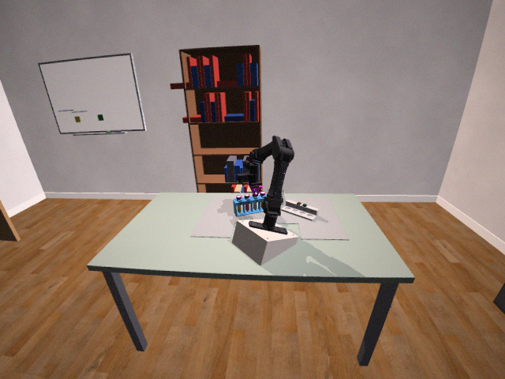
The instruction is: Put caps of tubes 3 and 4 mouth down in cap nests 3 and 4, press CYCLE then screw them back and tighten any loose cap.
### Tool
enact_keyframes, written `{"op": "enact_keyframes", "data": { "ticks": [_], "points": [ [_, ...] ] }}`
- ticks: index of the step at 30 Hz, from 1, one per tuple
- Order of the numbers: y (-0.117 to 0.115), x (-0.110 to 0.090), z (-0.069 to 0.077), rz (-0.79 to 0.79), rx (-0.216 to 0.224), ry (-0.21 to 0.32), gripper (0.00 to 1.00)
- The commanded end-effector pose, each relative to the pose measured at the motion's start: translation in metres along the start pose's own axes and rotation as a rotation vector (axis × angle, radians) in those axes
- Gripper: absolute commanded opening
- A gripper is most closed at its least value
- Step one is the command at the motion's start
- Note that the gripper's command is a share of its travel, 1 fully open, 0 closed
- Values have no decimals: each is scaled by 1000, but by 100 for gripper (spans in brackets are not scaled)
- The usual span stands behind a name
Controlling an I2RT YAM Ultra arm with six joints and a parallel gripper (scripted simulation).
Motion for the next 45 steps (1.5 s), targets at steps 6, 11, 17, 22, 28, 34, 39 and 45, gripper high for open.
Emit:
{"op": "enact_keyframes", "data": {
  "ticks": [6,11,17,22,28,34,39,45],
  "points": [
    [-2,0,7,-491,-15,-3,49],
    [-2,0,9,-741,-15,-5,49],
    [-2,-1,10,-991,-14,-7,49],
    [-3,0,10,-1241,-14,-9,49],
    [-4,0,10,-1415,-13,-10,49],
    [-4,0,11,-1415,-13,-10,49],
    [-4,0,11,-1415,-13,-10,0],
    [-4,0,11,-1415,-13,-10,0]
  ]
}}
Point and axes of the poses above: the point where the finger pads meet when closed, its own z axis back along the fingers, its own y axis across the jaws, x = y × z, the point moved 6 cm from there along z, back along the fingers, and after that the axes turned 15 degrees about z, right-handed, at the moved point
